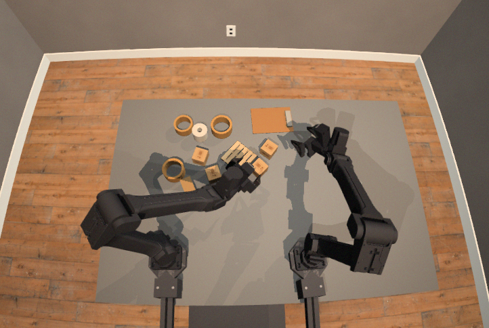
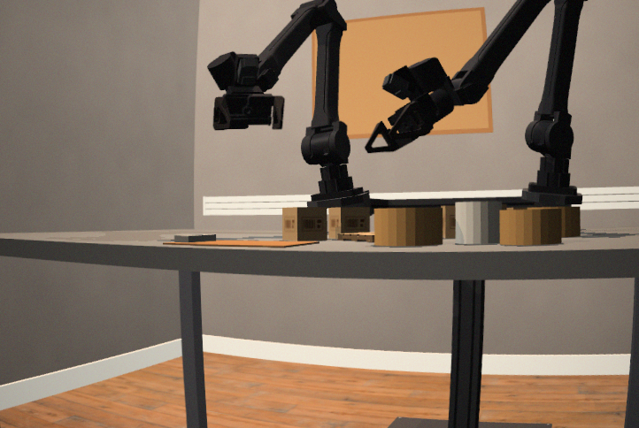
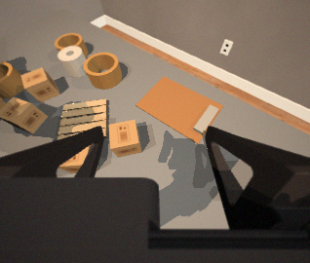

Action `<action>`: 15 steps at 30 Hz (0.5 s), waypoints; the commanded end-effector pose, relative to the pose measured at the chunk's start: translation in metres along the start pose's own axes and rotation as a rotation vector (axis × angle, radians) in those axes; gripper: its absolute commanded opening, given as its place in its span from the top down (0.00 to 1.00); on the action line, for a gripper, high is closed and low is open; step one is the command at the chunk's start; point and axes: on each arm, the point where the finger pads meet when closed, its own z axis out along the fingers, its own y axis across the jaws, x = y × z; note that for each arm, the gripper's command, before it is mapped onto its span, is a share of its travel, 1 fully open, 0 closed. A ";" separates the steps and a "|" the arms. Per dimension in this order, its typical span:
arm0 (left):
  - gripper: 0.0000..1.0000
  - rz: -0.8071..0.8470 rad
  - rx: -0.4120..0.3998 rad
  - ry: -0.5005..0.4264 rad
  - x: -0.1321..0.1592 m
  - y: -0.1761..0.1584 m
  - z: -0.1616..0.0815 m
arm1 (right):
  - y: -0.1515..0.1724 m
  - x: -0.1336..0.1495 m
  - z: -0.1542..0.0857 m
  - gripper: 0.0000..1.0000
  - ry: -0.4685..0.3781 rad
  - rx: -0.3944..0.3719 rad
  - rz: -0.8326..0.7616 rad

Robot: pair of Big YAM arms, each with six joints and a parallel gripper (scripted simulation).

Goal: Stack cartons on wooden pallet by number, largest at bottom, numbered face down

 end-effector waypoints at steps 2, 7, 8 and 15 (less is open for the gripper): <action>0.00 -0.143 -0.035 0.067 0.009 0.030 -0.021 | -0.006 -0.031 -0.011 0.00 0.009 0.079 0.130; 0.00 -0.267 -0.129 0.212 0.059 0.075 -0.073 | -0.026 -0.037 -0.031 0.00 0.123 0.300 0.267; 0.00 -0.286 -0.144 0.234 0.066 0.082 -0.081 | -0.030 -0.038 -0.034 0.00 0.141 0.335 0.285; 0.00 -0.406 -0.236 0.348 0.097 0.133 -0.133 | -0.048 -0.036 -0.047 0.00 0.254 0.513 0.363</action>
